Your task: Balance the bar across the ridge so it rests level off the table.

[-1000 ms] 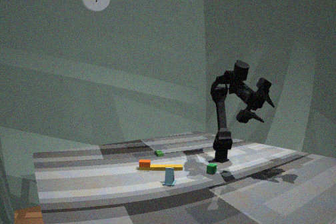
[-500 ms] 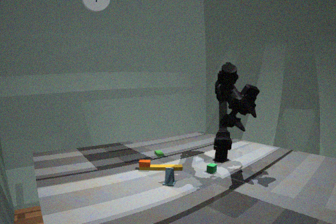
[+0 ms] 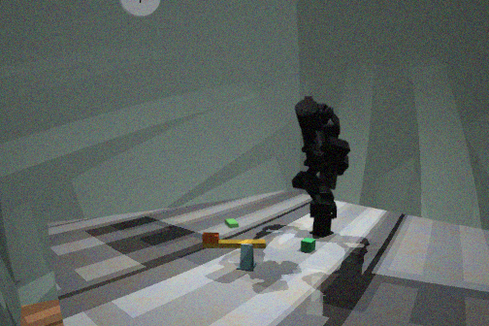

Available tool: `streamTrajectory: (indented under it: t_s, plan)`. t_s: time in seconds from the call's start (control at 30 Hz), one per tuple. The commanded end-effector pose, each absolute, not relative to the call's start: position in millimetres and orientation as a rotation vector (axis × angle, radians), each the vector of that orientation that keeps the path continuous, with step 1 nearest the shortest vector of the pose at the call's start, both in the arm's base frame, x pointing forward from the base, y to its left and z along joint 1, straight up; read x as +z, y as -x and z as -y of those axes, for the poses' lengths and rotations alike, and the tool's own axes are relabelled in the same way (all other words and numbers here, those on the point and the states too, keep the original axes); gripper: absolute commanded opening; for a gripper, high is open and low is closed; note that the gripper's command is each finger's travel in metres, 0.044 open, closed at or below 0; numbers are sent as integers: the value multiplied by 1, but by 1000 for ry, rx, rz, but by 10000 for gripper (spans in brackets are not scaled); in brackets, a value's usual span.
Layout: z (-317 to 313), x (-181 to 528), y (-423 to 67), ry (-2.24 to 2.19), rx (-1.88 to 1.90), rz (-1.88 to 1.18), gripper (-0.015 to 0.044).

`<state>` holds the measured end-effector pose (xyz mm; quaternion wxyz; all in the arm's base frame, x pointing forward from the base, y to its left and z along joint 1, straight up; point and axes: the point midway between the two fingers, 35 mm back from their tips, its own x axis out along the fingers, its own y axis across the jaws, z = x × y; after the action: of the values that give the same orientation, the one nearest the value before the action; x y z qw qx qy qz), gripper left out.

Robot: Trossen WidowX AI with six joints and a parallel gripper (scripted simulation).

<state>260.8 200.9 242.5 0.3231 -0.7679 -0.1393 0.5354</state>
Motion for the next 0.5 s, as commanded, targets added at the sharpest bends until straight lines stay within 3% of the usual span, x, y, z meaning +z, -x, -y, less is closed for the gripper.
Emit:
streamTrajectory:
  t_s: [0.0,0.47]
  plan:
    - [-181,232,-277,2051,1416,269,315]
    - [-112,204,-309,2085,1462,-7,315]
